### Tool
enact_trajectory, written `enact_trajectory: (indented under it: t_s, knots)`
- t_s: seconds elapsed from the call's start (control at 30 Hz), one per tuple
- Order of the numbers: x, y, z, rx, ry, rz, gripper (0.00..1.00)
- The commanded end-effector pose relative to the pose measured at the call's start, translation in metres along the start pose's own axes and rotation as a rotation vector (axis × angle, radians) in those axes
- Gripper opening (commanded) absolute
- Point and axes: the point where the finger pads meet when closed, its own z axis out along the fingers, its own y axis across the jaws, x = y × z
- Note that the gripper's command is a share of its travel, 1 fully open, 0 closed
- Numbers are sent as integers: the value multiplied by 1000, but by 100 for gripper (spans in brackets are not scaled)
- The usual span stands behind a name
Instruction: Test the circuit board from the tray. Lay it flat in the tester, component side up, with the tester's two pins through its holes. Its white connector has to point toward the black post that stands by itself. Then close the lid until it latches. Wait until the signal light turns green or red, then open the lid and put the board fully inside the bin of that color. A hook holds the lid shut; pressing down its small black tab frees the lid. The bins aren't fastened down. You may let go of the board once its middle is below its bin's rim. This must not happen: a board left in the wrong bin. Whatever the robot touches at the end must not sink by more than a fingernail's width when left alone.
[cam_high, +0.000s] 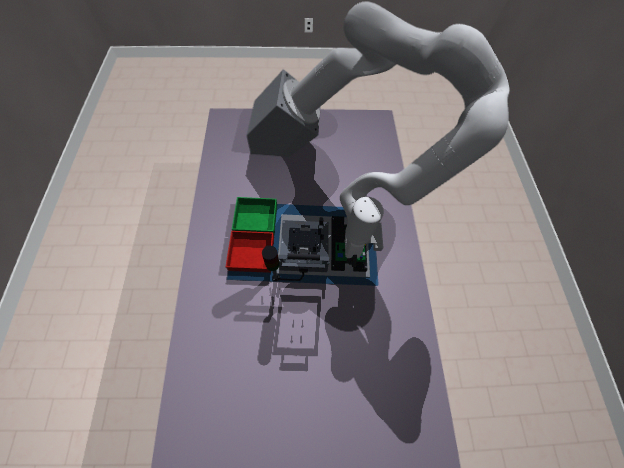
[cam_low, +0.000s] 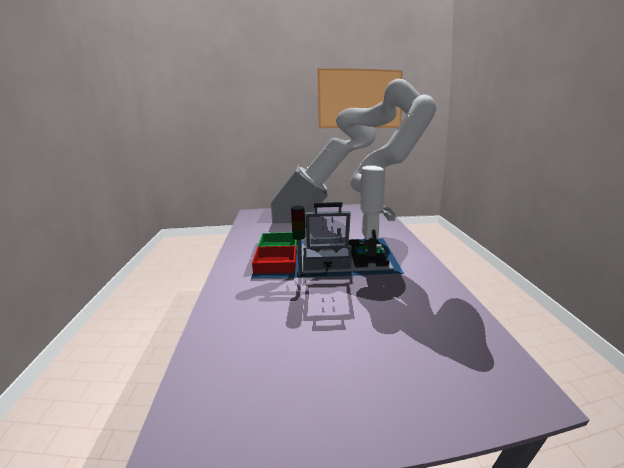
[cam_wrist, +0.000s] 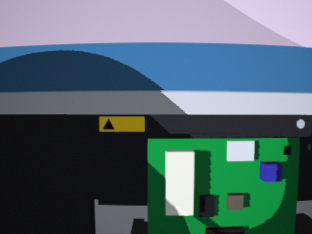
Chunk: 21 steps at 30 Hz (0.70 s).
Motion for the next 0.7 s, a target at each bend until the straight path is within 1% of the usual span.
enact_trajectory:
  t_s: [0.0, 0.1, 0.17, 0.47, 0.57, 0.67]
  knots:
    - [0, 1, -7, -2, 0, -1, 79]
    - [0, 1, -19, -2, 0, -1, 79]
    - [0, 1, -19, -2, 0, -1, 79]
    - [0, 1, -58, -2, 0, -1, 79]
    - [0, 1, -66, -2, 0, -1, 79]
    - [0, 1, -69, -2, 0, -1, 79]
